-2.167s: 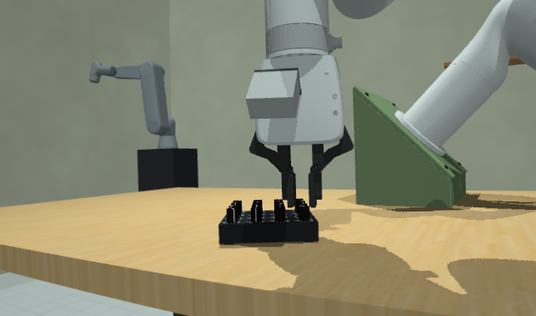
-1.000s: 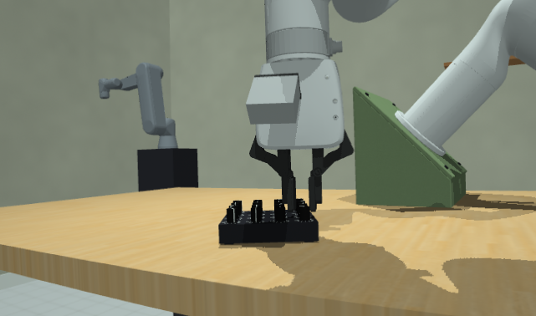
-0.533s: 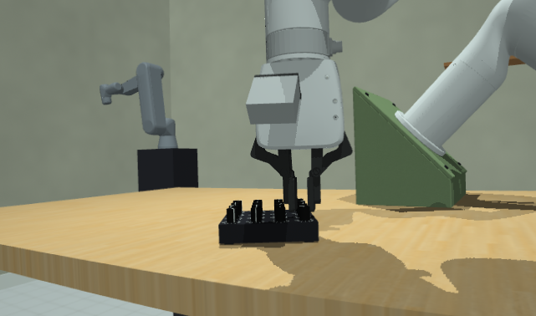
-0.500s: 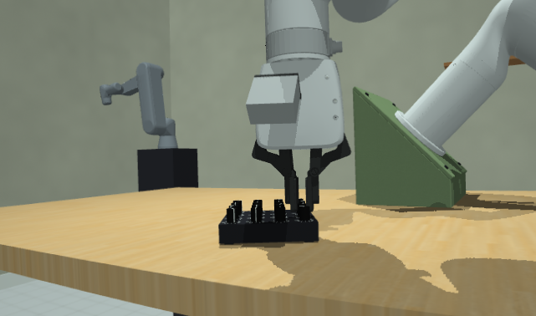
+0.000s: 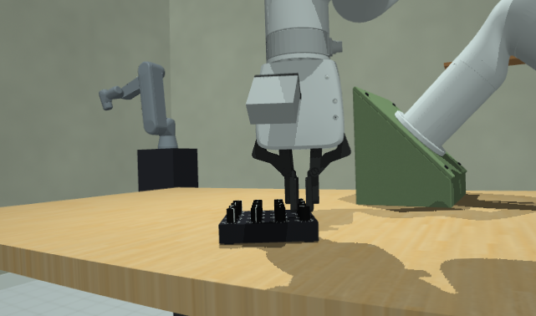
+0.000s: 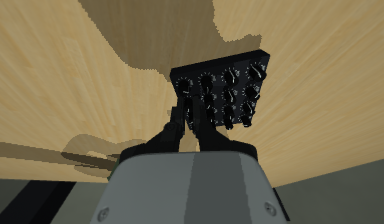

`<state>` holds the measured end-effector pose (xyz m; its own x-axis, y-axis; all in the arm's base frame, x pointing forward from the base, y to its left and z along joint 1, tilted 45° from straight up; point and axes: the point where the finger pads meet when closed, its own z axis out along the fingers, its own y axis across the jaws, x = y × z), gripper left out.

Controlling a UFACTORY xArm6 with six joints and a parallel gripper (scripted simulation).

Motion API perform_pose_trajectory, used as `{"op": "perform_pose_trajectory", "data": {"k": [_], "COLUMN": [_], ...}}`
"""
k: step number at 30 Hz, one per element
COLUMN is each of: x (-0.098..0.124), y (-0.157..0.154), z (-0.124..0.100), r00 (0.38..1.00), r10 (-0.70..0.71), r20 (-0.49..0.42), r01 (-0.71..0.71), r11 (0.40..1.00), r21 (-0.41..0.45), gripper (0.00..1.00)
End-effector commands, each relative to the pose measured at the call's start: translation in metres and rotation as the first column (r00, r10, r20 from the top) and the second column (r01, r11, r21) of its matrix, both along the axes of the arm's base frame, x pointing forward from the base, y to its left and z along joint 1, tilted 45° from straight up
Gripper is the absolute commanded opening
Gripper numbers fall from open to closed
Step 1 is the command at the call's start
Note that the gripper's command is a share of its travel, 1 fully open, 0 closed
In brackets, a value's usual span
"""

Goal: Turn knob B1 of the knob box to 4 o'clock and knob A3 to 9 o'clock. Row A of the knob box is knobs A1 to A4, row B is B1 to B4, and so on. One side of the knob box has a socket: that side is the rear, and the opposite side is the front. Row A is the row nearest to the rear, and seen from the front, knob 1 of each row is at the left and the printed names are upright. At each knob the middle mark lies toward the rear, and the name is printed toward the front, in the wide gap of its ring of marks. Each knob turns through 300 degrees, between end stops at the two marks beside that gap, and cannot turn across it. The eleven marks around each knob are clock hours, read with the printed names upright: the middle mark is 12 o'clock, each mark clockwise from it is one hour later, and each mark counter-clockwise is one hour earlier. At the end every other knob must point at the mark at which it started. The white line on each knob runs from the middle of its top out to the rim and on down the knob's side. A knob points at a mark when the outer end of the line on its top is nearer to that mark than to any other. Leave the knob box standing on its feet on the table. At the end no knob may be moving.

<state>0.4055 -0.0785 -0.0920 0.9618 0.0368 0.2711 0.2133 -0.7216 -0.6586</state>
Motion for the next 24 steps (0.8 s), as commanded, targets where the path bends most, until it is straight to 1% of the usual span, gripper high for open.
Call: {"op": "perform_pose_trajectory", "data": {"k": [1, 16, 21, 24], "x": [0.0009, 0.0009, 0.0009, 0.0009], "y": [-0.0013, -0.0013, -0.0013, -0.0013], "z": [0.0007, 0.0007, 0.0007, 0.0007], "r00": [1.0, 1.0, 1.0, 0.998], "r10": [-0.001, 0.0, 0.013, 0.047], "r20": [0.002, 0.003, 0.017, 0.05], "r01": [0.001, 0.0, -0.013, -0.047], "r11": [1.0, 1.0, 1.0, 0.999], "r21": [-0.002, -0.002, -0.005, -0.015], "gripper": [0.08, 0.08, 0.08, 0.08]}}
